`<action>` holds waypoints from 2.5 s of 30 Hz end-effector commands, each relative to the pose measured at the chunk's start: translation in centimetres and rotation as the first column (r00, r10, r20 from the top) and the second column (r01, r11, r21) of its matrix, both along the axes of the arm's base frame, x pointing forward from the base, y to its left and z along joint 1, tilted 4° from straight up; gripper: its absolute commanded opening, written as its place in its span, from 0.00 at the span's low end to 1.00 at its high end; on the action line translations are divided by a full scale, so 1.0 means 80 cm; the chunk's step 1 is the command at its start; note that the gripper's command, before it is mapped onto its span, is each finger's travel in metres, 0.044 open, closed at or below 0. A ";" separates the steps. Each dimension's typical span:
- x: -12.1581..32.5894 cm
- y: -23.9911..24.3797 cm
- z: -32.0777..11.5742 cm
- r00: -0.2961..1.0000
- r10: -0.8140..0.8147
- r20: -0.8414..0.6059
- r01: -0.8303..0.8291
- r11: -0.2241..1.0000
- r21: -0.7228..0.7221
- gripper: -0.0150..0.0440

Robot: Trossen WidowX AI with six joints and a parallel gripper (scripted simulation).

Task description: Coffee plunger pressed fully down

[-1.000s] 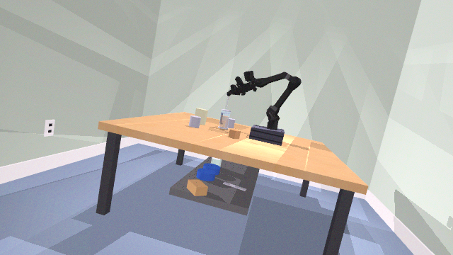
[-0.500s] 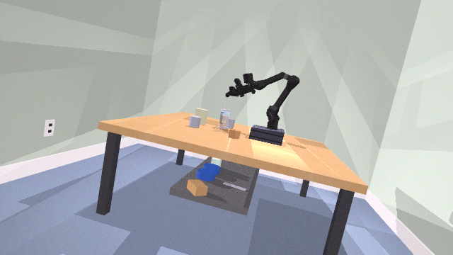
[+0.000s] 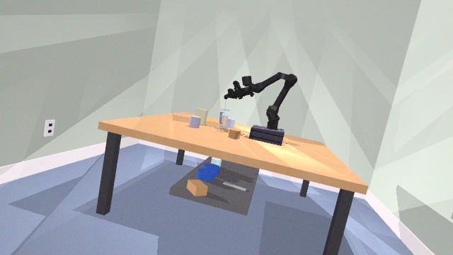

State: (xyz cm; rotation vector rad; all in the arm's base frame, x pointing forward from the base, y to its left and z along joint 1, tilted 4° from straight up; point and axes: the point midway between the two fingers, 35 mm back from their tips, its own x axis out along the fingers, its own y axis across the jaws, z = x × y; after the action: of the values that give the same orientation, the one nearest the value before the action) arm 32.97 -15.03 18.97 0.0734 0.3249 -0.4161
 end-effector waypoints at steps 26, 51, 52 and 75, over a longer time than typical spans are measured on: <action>0.019 -0.007 -0.077 0.996 0.001 -0.093 0.004 0.999 0.047 0.46; 0.029 -0.011 -0.073 0.996 0.001 -0.093 0.004 0.999 0.047 0.46; 0.029 -0.011 -0.072 0.996 0.001 -0.093 0.004 0.999 0.047 0.46; 0.034 -0.013 -0.071 0.996 0.001 -0.092 0.004 0.999 0.047 0.46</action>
State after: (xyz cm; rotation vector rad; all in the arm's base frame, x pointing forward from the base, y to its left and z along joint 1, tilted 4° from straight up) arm 35.70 -16.06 13.98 0.0893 0.4033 -0.4124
